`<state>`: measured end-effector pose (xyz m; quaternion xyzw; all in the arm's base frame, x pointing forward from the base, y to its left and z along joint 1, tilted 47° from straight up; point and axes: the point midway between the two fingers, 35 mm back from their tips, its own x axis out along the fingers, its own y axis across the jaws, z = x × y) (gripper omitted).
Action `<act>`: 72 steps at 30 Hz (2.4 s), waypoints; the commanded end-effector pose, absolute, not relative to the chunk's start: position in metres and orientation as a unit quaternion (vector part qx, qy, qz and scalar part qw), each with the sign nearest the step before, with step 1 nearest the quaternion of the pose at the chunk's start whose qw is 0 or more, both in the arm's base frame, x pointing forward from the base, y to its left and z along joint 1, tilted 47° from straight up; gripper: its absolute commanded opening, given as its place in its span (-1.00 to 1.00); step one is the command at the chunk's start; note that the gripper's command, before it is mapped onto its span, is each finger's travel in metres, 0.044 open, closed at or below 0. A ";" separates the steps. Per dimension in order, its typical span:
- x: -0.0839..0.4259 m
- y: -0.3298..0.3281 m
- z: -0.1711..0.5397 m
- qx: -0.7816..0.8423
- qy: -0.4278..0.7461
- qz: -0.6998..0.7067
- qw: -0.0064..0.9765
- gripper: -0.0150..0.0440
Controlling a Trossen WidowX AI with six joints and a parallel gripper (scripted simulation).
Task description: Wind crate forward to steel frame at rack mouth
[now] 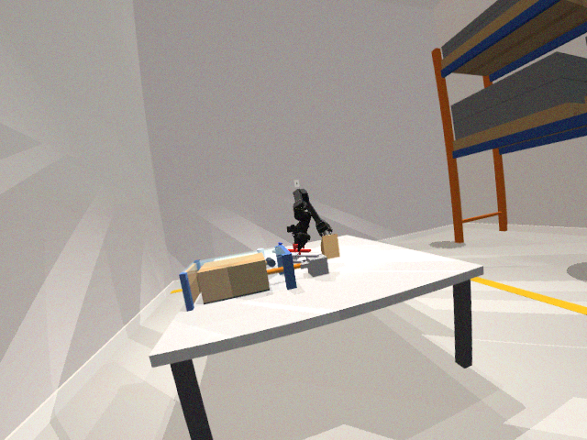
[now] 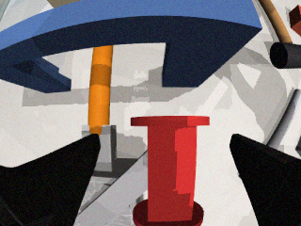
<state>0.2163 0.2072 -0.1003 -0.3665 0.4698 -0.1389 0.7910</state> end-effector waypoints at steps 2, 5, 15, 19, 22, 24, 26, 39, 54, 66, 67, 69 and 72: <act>0.216 0.208 -0.100 -0.366 0.470 -0.139 0.791 0.64; 0.216 0.208 -0.100 -0.366 0.470 -0.139 0.791 0.38; 0.216 0.208 -0.100 -0.366 0.470 -0.139 0.791 -0.49; 0.216 0.208 -0.100 -0.366 0.470 -0.139 0.791 -0.49; 0.216 0.208 -0.100 -0.366 0.470 -0.139 0.791 -0.49; 0.217 0.205 -0.102 -0.368 0.468 -0.138 0.791 -0.49; 0.217 0.205 -0.102 -0.368 0.468 -0.138 0.791 -0.49; 0.221 0.210 -0.105 -0.368 0.468 -0.138 0.791 -0.49; 0.229 0.221 -0.115 -0.368 0.468 -0.138 0.792 -0.49; 0.234 0.234 -0.127 -0.367 0.468 -0.137 0.792 -0.49; 0.235 0.235 -0.128 -0.367 0.468 -0.137 0.792 -0.49; 0.235 0.237 -0.130 -0.367 0.468 -0.137 0.792 -0.49; 0.236 0.240 -0.133 -0.367 0.468 -0.137 0.792 -0.49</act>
